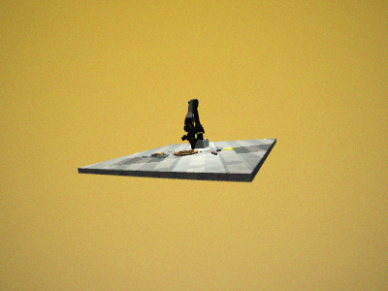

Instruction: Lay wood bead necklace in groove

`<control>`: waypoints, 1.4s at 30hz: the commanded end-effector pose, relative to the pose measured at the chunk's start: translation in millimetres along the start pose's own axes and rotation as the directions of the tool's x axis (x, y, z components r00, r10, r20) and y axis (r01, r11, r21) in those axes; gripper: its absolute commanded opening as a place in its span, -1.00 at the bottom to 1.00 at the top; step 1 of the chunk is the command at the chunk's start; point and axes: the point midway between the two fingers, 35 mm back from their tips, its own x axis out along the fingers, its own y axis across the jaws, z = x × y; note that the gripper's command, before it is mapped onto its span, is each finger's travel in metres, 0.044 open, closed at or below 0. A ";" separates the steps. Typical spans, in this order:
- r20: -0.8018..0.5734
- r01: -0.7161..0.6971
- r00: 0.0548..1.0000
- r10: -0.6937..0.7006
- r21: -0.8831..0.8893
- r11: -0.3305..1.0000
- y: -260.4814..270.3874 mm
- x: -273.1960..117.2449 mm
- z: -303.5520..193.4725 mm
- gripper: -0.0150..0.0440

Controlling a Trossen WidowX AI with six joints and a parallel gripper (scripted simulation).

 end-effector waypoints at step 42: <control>0.000 0.004 1.000 -0.004 0.004 1.000 -1.2 1.1 -0.8 1.00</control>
